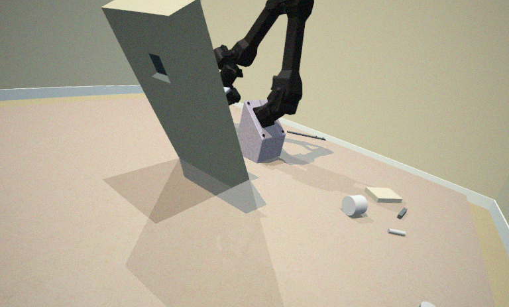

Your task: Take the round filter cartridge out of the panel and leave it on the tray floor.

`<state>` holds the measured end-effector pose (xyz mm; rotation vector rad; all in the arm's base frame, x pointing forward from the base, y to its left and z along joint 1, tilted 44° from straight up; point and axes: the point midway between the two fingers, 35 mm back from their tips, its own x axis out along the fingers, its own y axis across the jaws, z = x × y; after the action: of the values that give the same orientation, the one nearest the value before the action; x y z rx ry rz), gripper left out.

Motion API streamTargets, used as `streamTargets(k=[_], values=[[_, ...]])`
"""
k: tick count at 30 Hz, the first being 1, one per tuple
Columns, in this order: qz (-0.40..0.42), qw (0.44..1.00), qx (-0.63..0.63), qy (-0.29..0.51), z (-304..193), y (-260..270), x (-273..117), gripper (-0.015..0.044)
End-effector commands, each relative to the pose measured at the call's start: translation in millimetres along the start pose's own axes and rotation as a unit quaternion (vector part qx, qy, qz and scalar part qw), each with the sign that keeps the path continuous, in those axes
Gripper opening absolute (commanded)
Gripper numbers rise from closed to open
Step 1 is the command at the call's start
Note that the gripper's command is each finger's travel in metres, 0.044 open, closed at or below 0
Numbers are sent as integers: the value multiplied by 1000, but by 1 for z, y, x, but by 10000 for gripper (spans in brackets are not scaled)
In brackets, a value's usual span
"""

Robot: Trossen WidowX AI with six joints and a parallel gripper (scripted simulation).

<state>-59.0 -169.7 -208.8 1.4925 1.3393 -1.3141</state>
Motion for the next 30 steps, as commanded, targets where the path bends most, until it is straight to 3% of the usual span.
streamTargets(k=[1, 6, 30], values=[[0, 1000, 1, -2, 12, 0, -15, 440], [0, 1000, 0, -2, 35, 0, -61, 440], [-1, 1000, -1, -8, 33, 0, -49, 440]])
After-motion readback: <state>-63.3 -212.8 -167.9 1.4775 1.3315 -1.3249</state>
